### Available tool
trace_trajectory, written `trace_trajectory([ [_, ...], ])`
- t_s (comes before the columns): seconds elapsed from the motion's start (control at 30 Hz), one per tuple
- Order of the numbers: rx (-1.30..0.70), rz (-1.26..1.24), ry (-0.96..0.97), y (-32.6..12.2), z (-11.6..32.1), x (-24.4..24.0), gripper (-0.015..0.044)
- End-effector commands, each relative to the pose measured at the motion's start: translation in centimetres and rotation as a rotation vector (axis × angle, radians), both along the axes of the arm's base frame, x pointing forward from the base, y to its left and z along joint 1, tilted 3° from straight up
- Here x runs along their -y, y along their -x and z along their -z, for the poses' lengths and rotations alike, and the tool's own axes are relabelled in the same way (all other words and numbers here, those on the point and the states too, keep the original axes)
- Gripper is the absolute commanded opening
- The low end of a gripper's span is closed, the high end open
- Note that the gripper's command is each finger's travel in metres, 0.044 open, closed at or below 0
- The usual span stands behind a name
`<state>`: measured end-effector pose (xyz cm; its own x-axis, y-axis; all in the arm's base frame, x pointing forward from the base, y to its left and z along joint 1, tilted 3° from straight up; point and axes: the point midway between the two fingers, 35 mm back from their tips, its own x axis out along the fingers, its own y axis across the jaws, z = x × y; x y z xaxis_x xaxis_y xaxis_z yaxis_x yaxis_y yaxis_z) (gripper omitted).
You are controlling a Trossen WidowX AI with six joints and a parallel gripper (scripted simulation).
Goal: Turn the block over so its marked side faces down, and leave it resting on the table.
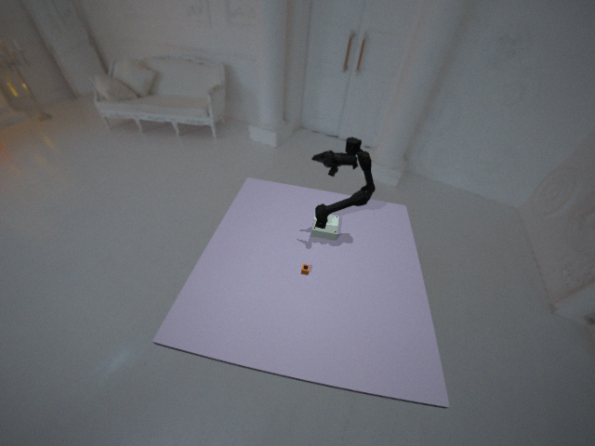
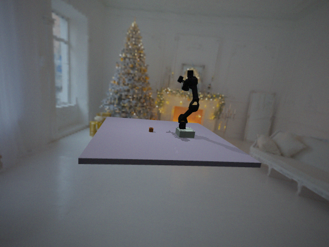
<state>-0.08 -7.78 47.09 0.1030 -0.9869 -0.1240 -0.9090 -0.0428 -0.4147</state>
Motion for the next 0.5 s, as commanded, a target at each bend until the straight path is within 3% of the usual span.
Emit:
trace_trajectory([
  [0.0,0.005,-0.003,-0.004,-0.1,0.0,0.1,0.0426],
  [0.13,0.117,-0.073,-0.104,-1.8,1.1,2.8,0.0440],
  [0.47,0.551,-0.183,-0.669,-13.1,8.6,10.2,0.0440],
])
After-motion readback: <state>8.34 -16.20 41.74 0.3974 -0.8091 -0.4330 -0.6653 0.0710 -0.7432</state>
